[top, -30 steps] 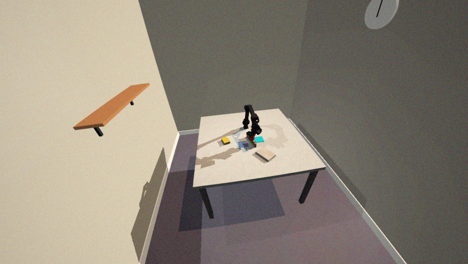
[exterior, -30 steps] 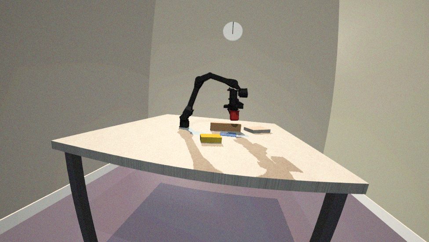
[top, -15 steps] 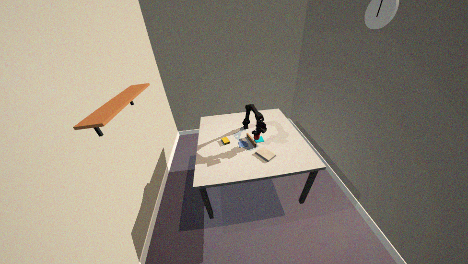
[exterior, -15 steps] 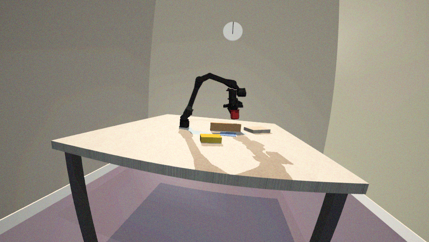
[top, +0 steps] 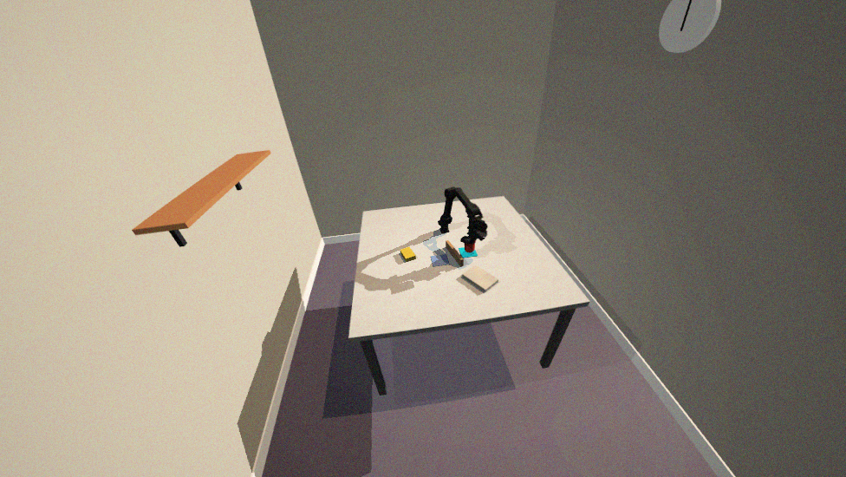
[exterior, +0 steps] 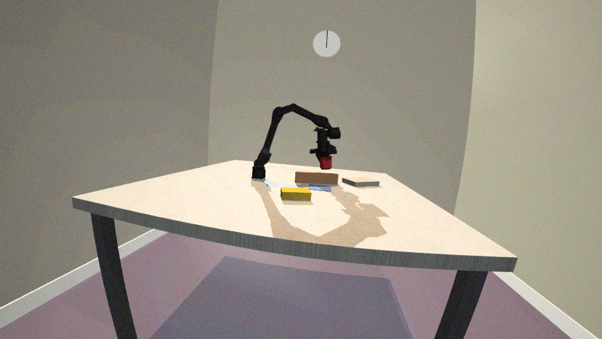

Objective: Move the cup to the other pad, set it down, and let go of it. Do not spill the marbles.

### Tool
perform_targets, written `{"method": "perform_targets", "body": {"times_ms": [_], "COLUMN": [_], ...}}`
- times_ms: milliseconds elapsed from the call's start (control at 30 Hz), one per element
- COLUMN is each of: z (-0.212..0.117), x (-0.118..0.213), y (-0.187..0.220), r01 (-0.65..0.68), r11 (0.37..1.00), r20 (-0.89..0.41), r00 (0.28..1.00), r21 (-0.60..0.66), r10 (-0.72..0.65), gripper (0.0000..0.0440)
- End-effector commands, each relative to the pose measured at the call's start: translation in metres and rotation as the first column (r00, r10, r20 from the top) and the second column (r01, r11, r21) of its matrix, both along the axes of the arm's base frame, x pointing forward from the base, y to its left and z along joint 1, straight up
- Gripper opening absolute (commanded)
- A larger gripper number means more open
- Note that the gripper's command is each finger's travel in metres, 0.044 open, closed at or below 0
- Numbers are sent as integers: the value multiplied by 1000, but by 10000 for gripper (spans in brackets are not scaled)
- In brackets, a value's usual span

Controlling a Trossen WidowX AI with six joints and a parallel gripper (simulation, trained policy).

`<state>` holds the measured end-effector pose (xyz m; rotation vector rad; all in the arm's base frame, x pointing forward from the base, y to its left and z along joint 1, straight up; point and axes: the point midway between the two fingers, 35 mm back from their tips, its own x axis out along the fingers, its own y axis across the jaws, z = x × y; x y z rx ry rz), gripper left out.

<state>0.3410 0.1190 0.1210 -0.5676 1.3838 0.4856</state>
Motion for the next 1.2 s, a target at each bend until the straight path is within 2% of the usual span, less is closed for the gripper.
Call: {"method": "perform_targets", "body": {"times_ms": [0, 700, 967, 1100, 1167], "z": [-7, -57, -59, -50, -46], "x": [-5, -44, -45, -41, -42], "y": [2, 6, 6, 8, 9], "r01": [3, 25, 36, 38, 36], "r11": [1000, 999, 999, 999, 999], "r20": [1, -25, 0, 33, 43], "r00": [1000, 999, 999, 999, 998], "r21": [-8, -26, -8, 23, 38], "r10": [-3, -26, -36, -38, -38], "gripper": [0, 10, 57, 119, 128]}}
